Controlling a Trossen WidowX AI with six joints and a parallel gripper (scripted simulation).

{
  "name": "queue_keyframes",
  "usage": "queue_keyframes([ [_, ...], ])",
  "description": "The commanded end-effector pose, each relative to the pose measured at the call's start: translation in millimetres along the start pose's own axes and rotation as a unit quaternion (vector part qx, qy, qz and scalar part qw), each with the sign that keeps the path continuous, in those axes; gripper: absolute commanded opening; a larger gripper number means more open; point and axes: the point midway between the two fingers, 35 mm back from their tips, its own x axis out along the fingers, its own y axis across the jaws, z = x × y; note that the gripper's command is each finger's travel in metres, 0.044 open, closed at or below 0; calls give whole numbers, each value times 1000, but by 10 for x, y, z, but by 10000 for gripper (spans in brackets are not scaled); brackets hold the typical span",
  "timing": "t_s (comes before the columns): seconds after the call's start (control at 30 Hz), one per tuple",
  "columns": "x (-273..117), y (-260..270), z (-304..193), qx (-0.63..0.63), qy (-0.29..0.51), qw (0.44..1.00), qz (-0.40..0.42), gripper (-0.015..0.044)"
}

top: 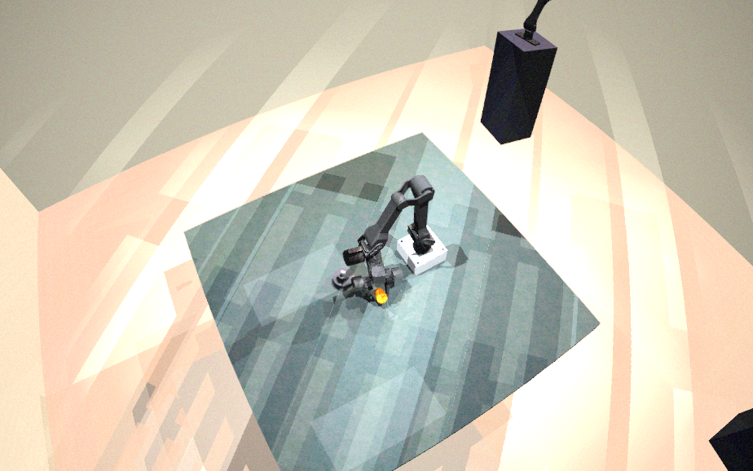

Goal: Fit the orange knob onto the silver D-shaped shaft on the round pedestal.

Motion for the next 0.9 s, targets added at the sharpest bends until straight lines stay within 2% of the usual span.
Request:
queue_keyframes([
  [0.0,-29,10,-39,0,-42,999,1,179],
  [0.63,-136,17,-229,0,-204,979,2,179],
  [0.83,-156,15,-219,0,-176,984,2,179],
  [0.87,-137,17,-209,0,-183,983,3,205],
])
